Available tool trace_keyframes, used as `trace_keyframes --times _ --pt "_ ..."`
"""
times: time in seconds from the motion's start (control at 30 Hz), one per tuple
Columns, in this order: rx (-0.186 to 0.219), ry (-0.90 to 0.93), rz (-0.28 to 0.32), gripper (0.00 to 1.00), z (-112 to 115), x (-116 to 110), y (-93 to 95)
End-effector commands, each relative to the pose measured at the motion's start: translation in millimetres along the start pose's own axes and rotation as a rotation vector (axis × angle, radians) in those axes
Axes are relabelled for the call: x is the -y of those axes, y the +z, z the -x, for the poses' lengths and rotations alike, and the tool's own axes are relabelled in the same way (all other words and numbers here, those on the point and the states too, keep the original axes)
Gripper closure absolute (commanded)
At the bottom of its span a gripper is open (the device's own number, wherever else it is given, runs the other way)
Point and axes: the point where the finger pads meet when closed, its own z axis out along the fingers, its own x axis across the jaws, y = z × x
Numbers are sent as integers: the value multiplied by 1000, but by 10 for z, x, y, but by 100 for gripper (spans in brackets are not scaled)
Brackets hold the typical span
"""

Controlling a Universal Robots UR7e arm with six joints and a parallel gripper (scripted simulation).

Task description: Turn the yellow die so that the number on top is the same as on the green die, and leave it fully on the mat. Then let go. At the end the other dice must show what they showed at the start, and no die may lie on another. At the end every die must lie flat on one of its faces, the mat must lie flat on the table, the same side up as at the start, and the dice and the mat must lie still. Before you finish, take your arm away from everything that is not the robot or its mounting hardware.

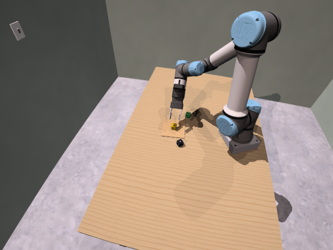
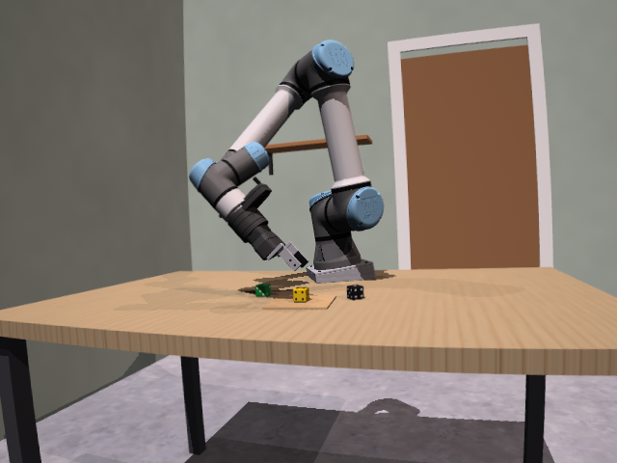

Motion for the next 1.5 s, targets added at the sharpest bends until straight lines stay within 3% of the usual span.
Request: trace_keyframes --times 0.0,0.13,0.47,0.83,1.17,1.4,1.47 --pt "3 -1 118 0 2 19 5" --pt "-5 1 196 0 -7 29 -8" --pt "-2 1 234 0 -3 32 -2" --pt "-4 2 453 0 -6 55 3" --pt "-5 2 478 0 -7 58 2" --pt "6 3 579 0 7 58 27" --pt "6 3 579 0 7 58 27"
